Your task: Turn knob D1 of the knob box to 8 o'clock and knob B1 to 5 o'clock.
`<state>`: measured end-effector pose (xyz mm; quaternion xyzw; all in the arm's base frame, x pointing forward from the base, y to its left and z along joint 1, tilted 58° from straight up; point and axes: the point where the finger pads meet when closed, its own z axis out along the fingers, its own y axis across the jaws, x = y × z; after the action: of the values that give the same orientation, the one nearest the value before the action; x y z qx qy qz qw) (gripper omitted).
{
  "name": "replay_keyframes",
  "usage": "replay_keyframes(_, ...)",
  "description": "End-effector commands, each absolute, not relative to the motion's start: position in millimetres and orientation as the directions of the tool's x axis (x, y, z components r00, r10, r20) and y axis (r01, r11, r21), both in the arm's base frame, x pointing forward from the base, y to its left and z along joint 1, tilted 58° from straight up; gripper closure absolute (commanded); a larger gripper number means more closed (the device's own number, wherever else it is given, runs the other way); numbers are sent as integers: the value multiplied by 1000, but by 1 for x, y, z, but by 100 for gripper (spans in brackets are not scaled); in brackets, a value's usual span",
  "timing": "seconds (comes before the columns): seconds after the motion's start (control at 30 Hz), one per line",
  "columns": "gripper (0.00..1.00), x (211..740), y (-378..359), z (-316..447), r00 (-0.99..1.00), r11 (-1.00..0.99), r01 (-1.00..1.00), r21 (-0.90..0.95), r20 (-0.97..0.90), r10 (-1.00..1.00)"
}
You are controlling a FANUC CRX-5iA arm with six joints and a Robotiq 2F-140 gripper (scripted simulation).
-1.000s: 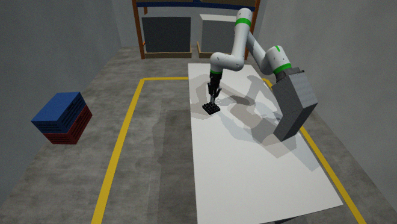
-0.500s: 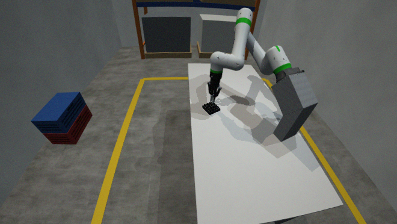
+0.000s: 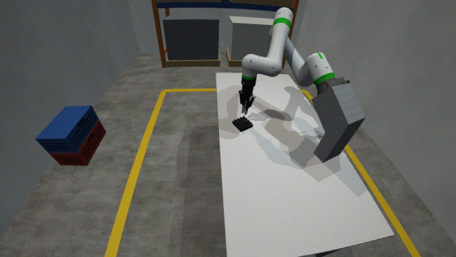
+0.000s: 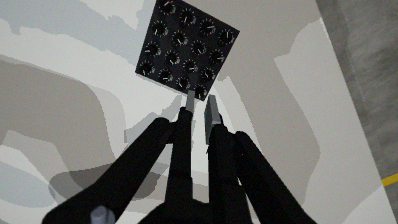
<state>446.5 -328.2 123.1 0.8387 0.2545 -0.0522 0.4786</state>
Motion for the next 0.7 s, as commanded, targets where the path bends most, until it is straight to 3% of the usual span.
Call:
replay_keyframes(0.0,88,446,-326,124,865,-412,477,776,-331,377)
replay_keyframes(0.33,88,446,-326,124,865,-412,477,776,-331,377)
replay_keyframes(0.37,0,446,-326,124,865,-412,477,776,-331,377)
replay_keyframes(0.67,0,445,-316,131,865,-412,477,776,-331,377)
